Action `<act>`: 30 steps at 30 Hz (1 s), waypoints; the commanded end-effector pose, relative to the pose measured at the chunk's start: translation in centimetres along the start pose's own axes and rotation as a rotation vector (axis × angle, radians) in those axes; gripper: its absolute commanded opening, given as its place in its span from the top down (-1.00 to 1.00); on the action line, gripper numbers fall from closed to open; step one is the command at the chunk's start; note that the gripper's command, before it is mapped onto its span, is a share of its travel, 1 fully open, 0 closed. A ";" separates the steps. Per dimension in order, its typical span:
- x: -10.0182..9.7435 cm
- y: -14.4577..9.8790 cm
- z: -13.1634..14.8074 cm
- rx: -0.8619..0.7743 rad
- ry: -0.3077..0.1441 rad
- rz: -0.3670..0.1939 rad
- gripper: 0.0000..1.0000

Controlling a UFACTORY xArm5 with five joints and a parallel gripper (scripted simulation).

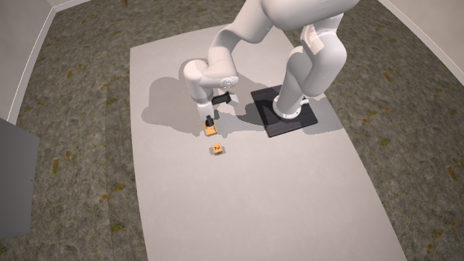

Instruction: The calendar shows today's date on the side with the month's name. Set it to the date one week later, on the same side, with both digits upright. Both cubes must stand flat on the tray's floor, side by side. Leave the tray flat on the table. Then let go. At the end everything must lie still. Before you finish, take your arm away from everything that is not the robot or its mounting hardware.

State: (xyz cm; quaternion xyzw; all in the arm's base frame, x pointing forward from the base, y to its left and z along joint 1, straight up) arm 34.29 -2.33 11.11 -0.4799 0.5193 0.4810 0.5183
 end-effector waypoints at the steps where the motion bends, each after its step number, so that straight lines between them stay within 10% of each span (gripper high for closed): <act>1: 0.7 -0.1 0.0 0.000 0.000 -0.003 0.01; 30: 1.3 -0.1 0.0 0.000 0.000 -0.003 0.01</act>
Point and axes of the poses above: the point where the finger pads meet when closed, its own x axis out along the fingers, its own z axis across the jaws, y = z × x, the point moved 7 cm from there along -x, back along the fingers, and after that the axes turned 6 degrees about x, right-handed, at the moved point
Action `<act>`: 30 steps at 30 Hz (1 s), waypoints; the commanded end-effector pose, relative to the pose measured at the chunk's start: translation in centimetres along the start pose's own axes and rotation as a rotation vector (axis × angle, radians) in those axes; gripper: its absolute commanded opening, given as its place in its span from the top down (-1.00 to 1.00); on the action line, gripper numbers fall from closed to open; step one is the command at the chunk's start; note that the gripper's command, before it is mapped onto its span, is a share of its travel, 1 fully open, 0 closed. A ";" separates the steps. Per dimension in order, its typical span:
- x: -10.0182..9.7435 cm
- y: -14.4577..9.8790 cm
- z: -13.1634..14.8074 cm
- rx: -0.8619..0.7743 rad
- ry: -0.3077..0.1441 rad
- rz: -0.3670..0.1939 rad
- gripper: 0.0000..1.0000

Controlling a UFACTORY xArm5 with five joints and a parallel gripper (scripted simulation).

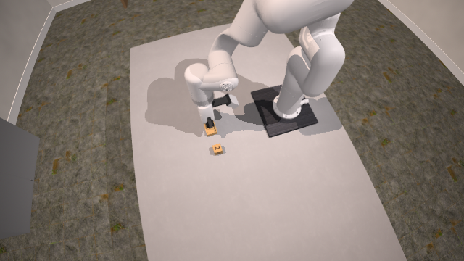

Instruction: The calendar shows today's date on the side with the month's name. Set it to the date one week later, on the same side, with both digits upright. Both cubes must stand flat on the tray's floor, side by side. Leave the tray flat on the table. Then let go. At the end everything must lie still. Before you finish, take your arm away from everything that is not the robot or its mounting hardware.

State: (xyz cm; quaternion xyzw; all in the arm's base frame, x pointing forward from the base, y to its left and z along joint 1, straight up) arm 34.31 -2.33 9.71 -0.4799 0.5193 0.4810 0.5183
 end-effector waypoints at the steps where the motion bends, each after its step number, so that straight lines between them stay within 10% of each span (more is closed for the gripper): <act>1: -0.1 -0.1 0.0 0.000 0.000 -0.003 0.01; 17: -0.1 -0.1 0.0 0.000 0.000 -0.003 0.01; 18: -0.1 -0.1 0.0 0.000 0.000 -0.003 0.43; 30: -0.1 -0.1 0.0 0.000 0.000 -0.003 0.43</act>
Point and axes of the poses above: the point where the finger pads meet when closed, its own x axis out along the fingers, its own z axis across the jaws, y = z × x, the point moved 7 cm from there along -x, back along the fingers, and after that the axes turned 6 degrees about x, right-handed, at the moved point
